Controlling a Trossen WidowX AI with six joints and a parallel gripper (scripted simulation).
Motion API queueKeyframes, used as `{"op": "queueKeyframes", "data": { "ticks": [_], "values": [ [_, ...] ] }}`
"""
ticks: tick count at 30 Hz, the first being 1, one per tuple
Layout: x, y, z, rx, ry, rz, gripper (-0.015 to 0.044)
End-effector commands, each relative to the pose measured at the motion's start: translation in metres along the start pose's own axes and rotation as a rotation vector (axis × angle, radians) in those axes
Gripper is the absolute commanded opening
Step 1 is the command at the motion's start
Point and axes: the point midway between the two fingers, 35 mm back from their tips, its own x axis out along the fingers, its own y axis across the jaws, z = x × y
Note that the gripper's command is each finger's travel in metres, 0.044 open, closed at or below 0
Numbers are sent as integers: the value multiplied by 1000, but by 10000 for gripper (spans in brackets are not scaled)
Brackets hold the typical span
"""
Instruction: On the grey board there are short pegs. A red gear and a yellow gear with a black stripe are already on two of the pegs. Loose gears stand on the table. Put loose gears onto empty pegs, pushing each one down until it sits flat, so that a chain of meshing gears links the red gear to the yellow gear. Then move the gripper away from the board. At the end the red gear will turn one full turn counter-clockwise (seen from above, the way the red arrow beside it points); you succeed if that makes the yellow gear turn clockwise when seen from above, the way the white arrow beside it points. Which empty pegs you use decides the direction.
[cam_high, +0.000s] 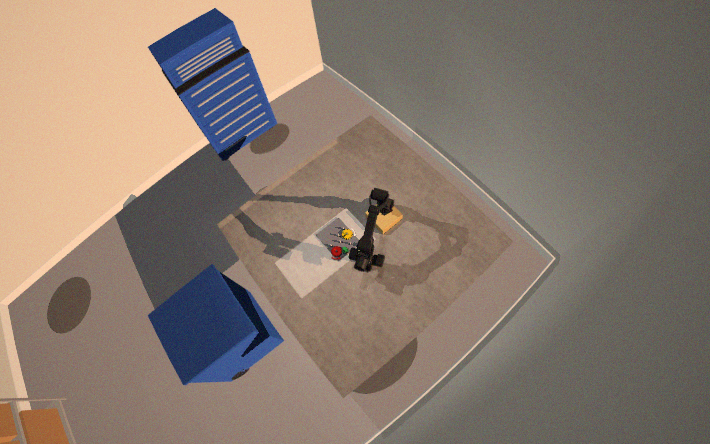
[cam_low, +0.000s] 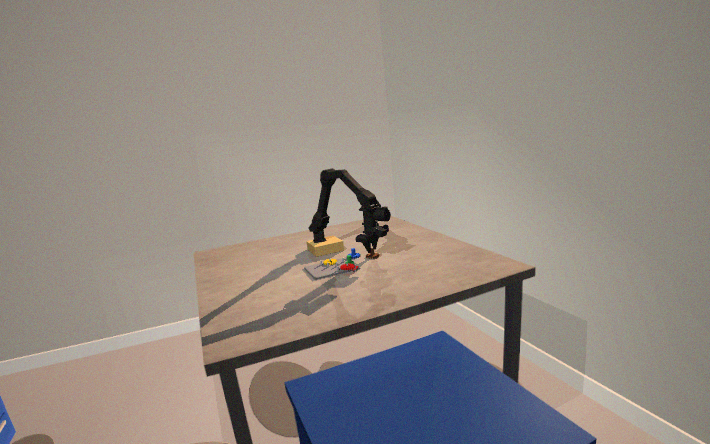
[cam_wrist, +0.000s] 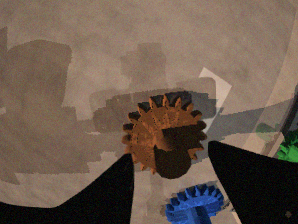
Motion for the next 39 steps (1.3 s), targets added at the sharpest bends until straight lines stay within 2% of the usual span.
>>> {"op": "queueKeyframes", "data": {
  "ticks": [1, 4, 11, 17, 39],
  "values": [
    [0, 0, 1, -2, -3, 3, 125],
    [0, 0, 1, -2, -3, 3, 46],
    [0, 0, 1, -2, -3, 3, 0],
    [-3, 0, 1, -2, -3, 3, 0],
    [-58, -2, 8, -2, -4, 2, 0]
  ]
}}
